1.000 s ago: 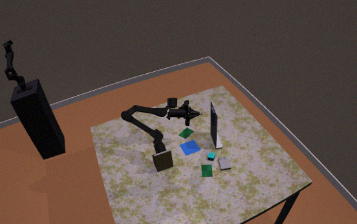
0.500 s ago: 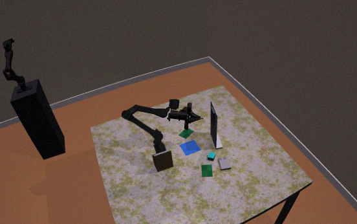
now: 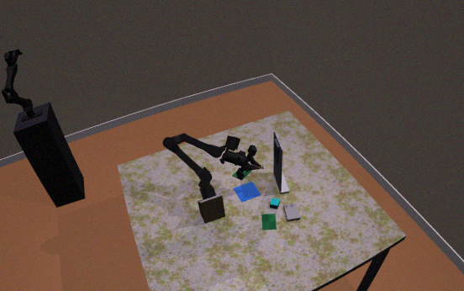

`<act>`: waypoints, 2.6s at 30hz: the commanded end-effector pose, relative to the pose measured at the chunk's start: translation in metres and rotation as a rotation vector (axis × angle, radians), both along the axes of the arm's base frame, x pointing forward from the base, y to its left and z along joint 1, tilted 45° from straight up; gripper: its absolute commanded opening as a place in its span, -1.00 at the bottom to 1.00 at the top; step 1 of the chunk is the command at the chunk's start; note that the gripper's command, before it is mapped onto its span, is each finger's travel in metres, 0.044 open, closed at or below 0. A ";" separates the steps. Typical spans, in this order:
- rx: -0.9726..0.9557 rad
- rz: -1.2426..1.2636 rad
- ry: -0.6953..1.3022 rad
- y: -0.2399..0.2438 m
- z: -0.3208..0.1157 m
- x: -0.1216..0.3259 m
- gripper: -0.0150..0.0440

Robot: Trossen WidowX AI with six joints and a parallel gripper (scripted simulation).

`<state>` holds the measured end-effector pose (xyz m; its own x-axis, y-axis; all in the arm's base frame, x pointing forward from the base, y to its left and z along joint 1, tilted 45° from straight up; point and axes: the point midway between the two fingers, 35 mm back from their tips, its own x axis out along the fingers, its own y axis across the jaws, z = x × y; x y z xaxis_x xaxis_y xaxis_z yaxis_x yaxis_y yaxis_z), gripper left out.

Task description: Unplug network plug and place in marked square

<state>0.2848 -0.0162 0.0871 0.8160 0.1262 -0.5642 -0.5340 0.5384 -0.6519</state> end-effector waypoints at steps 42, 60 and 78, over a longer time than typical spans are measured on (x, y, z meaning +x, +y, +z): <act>0.224 0.616 -0.005 0.074 -0.065 -0.061 -0.49; 0.220 0.618 0.001 0.081 -0.074 -0.059 -0.49; 0.217 0.618 0.004 0.088 -0.083 -0.058 -0.49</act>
<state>0.2266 0.0708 0.0067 0.5528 0.6863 -0.4727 -0.7883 0.2468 -0.5636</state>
